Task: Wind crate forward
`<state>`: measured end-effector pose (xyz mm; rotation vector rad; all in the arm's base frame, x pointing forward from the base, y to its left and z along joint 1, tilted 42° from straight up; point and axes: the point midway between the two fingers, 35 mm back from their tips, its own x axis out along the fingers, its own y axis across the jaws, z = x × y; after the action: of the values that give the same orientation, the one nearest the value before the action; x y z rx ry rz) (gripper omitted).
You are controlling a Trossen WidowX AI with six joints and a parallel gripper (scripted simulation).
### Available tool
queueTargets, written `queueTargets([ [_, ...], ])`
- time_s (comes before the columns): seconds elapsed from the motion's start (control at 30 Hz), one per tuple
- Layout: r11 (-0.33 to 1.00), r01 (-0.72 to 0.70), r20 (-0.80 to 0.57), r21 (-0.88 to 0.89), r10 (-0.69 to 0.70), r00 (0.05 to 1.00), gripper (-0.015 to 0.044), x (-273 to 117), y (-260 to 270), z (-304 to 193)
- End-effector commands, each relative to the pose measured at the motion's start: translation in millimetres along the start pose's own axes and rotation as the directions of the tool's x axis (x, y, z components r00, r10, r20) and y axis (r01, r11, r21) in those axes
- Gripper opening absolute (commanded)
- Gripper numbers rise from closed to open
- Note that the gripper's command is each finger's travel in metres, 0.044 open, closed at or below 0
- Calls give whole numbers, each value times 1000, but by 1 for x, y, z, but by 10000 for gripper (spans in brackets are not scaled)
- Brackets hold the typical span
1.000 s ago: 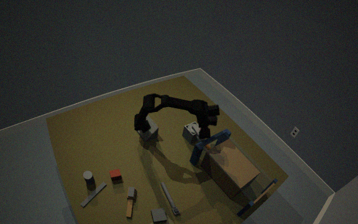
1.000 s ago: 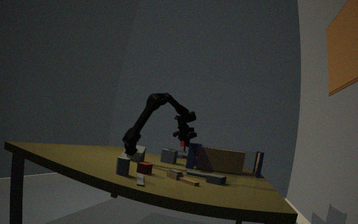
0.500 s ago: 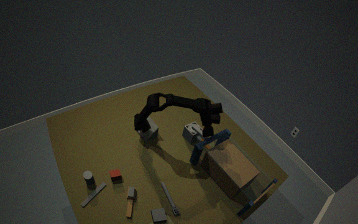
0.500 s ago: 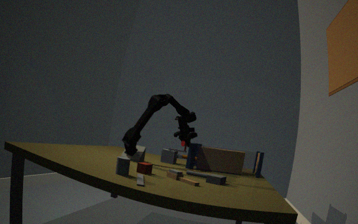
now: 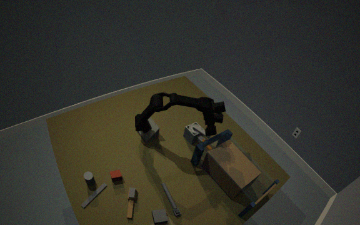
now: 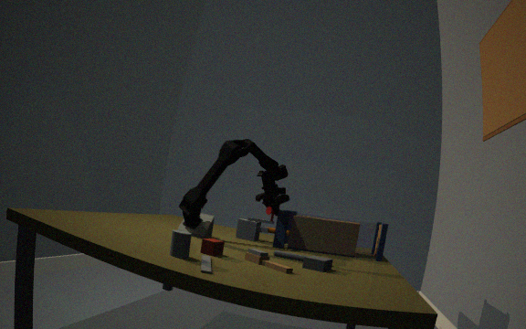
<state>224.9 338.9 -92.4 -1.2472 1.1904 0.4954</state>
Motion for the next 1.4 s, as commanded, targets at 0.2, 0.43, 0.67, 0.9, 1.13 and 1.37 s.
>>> queueTargets([
  [0.2, 1000, -30, 14, -9, 30, 999, 0, 3, 30, 9],
  [0.43, 999, -31, 14, -9, 31, 999, 0, 4, 42, 11],
  [0.67, 999, -31, 15, -9, 31, 999, 0, 4, 51, 12],
  [0.9, 999, -32, 15, -9, 32, 999, 0, 3, 63, 12],
  [1.13, 999, -33, 15, -9, 33, 999, 0, 2, 75, 10],
  [1.37, 999, -34, 15, -9, 34, 999, 0, 0, 86, 8],
])
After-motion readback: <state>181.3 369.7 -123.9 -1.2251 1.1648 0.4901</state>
